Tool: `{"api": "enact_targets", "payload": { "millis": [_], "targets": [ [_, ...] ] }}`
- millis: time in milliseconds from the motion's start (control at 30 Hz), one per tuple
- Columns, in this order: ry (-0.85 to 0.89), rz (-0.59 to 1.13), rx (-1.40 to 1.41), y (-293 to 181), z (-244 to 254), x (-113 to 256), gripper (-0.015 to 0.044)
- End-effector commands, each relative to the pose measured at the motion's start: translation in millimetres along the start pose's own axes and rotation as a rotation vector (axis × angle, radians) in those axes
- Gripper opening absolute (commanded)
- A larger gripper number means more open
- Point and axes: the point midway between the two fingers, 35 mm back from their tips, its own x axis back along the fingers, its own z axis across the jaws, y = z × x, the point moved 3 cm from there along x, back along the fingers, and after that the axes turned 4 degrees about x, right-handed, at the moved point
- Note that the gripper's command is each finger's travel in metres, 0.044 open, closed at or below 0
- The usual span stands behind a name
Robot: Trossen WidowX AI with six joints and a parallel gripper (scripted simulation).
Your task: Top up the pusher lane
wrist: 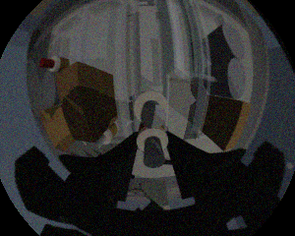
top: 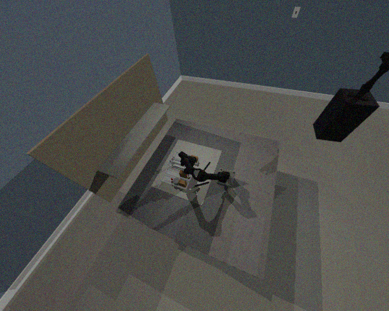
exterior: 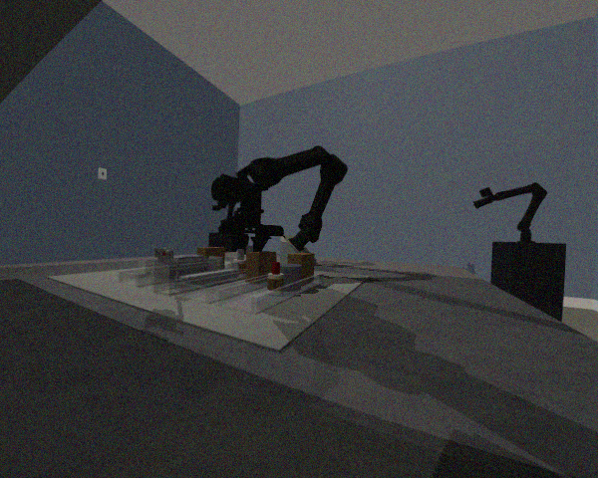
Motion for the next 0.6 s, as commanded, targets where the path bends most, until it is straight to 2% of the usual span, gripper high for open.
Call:
{"api": "enact_targets", "payload": {
  "millis": [0, 567],
  "targets": [
    [0.007, -0.012, 0.008, 2.5, 1.1, -1.6, 0.0000],
    [0.007, -0.012, 0.008, 1.4, 1.3, -7.7, 0.0000]
  ]
}}
